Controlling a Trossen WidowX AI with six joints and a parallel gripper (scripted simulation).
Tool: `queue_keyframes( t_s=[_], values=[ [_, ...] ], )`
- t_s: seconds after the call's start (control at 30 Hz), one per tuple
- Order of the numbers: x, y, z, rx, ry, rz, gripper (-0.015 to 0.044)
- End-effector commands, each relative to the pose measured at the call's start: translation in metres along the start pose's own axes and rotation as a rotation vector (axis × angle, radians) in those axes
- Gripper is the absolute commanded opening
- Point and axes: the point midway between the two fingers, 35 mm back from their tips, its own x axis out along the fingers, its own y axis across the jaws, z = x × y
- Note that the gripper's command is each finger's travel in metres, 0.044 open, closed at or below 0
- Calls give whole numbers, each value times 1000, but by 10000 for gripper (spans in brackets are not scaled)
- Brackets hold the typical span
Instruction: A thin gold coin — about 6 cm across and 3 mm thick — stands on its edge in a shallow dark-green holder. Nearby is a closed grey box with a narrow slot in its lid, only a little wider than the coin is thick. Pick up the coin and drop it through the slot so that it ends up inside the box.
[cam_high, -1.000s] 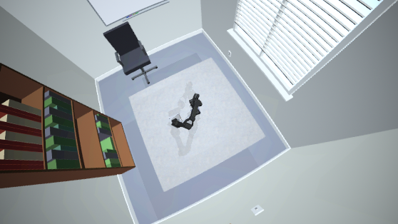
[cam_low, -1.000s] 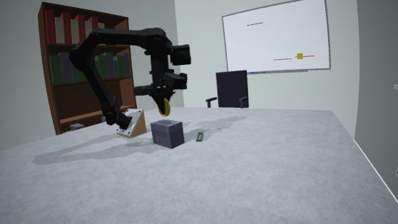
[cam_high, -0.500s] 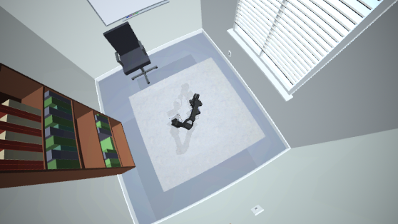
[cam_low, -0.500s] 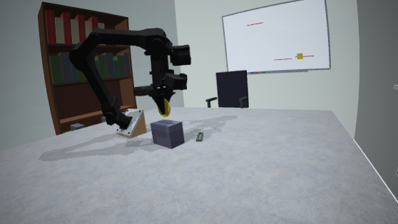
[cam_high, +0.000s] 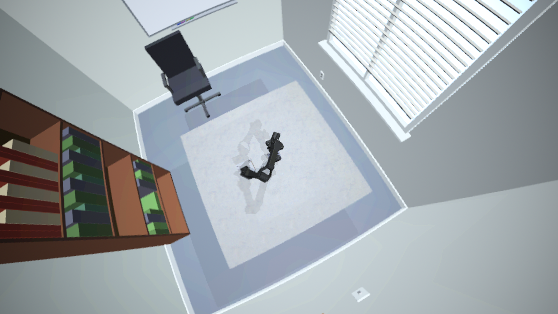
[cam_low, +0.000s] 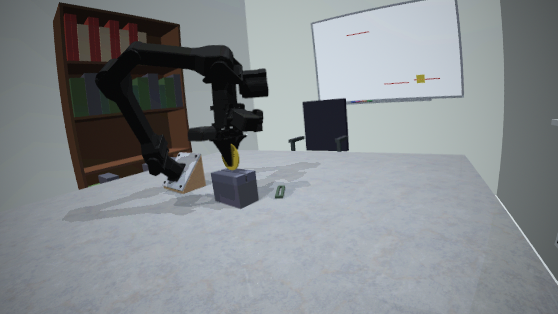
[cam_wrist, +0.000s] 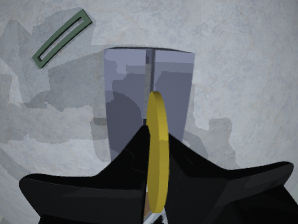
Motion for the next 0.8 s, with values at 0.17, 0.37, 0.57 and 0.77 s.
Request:
queue_keyframes(
  t_s=[0.17, 0.37, 0.57, 0.77],
  values=[
    [2, 0, 0, 0, 0, 0, 105],
    [2, 0, 0, 0, 0, 0, 161],
    [1, 0, 0, 0, 0, 0, 187],
    [-15, 0, 0, 0, 1, 0, 344]
  ],
)
